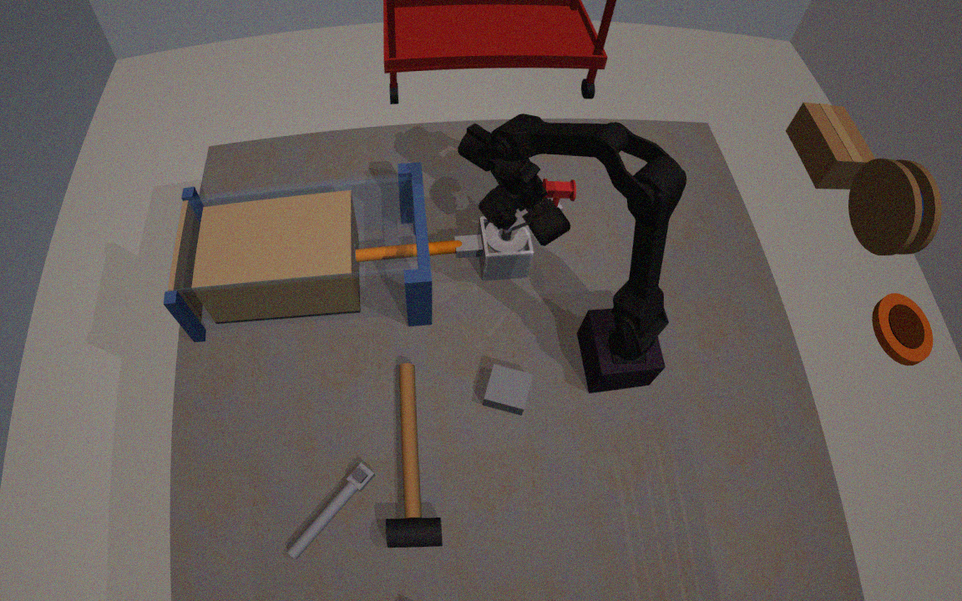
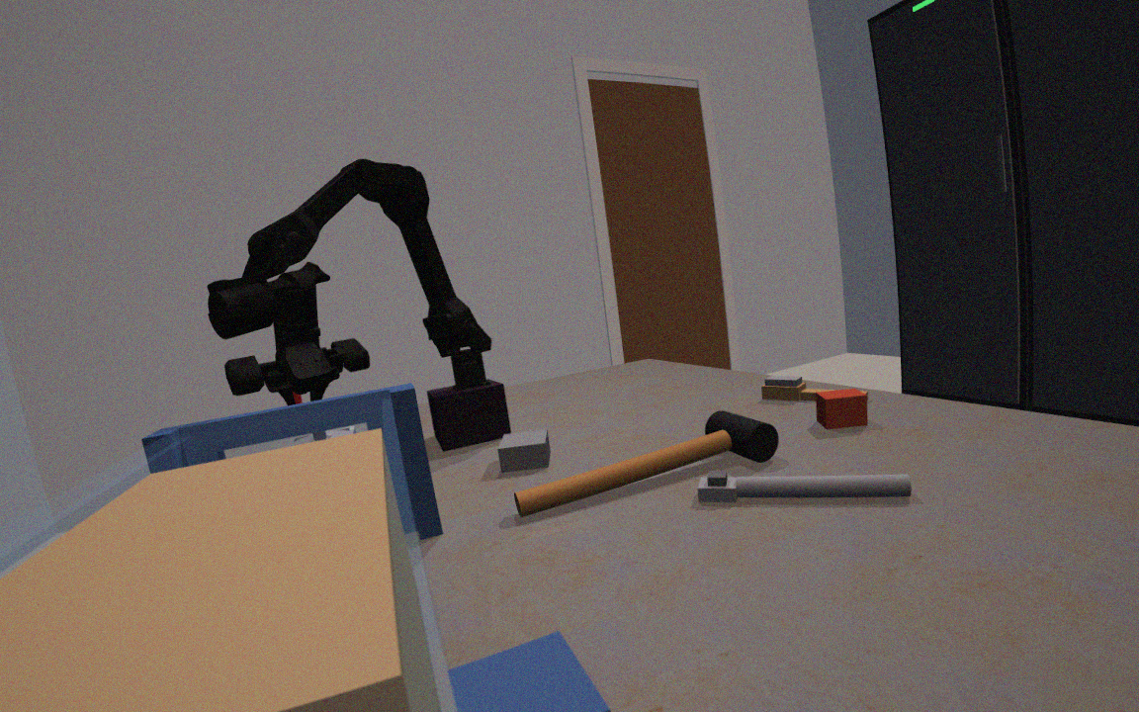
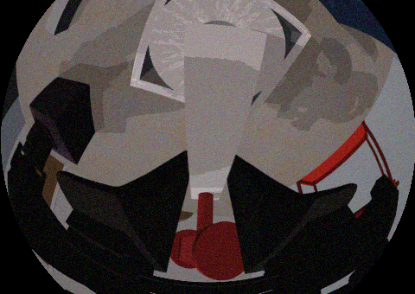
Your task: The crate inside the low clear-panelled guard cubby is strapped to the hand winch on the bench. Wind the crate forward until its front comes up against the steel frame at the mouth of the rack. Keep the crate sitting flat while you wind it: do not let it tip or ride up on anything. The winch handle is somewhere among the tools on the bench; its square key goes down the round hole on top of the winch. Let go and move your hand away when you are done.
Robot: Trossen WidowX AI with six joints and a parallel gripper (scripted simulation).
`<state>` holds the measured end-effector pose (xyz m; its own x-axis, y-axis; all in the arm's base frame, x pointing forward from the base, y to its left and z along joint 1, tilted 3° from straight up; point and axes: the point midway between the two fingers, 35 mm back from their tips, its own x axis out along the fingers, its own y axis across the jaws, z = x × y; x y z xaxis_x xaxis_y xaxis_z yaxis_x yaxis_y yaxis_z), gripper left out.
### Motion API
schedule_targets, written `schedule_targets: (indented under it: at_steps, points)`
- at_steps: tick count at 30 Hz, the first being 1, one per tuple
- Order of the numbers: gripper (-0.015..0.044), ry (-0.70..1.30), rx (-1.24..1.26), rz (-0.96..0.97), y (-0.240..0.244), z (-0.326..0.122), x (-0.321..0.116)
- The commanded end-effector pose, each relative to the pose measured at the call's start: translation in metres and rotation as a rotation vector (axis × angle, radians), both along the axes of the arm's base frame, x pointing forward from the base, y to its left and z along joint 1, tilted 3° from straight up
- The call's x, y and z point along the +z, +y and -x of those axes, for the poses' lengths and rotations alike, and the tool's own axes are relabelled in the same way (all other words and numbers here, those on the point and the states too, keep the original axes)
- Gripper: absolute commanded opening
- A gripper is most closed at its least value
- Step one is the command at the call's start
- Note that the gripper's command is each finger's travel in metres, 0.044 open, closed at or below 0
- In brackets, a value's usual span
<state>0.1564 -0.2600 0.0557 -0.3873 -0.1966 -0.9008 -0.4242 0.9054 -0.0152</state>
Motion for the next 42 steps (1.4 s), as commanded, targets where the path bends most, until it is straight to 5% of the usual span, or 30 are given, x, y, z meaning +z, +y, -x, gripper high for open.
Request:
schedule_targets:
  at_steps: [1, 42]
  points:
    - [0.0000, 0.000, 0.002, 0.001, -0.0003, -0.0002, -0.0010]
    - [0.0000, 0.000, 0.002, 0.001, -0.0005, 0.0001, -0.0100]
